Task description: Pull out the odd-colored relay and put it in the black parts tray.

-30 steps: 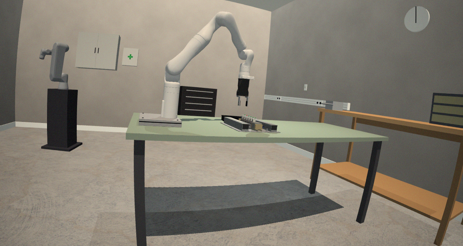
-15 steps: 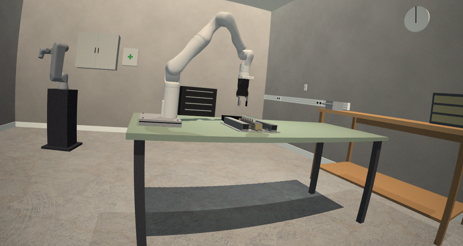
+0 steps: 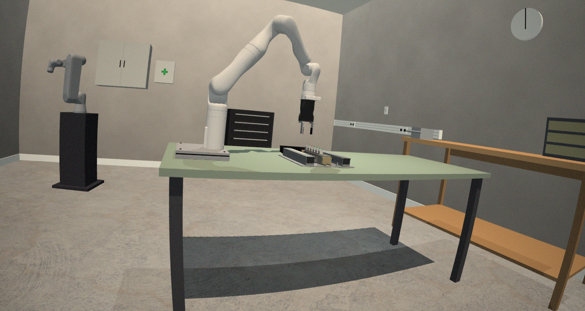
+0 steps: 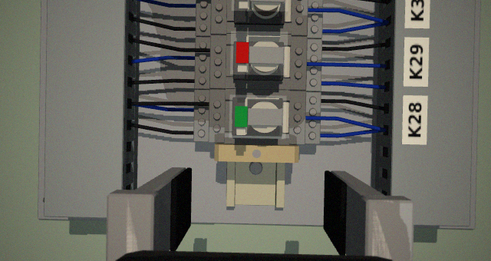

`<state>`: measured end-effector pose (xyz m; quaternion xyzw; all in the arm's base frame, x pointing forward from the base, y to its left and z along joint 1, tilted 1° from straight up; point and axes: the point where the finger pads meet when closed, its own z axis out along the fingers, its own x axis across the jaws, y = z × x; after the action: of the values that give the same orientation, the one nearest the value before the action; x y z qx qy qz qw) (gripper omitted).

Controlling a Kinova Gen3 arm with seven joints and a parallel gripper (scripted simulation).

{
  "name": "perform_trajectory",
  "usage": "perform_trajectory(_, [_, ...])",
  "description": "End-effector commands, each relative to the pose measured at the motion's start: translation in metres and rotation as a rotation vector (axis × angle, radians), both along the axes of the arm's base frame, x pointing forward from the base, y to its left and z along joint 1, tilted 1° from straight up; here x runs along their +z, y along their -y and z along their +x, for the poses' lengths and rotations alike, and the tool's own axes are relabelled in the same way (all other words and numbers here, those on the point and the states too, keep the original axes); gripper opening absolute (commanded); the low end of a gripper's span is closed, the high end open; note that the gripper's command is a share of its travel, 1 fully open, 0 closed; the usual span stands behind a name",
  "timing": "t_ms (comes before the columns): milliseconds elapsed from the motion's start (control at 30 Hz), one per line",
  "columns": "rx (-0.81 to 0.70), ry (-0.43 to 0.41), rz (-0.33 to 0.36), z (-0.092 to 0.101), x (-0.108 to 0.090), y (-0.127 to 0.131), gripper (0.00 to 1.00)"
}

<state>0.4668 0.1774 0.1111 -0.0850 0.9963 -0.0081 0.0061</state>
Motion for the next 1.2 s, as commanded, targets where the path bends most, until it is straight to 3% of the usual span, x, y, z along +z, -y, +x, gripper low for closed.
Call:
perform_trajectory(0, [0.000, 0.002, 0.001, 0.0005, 0.0010, -0.0003, 0.98])
perform_trajectory(1167, [0.000, 0.002, 0.001, 0.0017, 0.0011, 0.0064, 0.98])
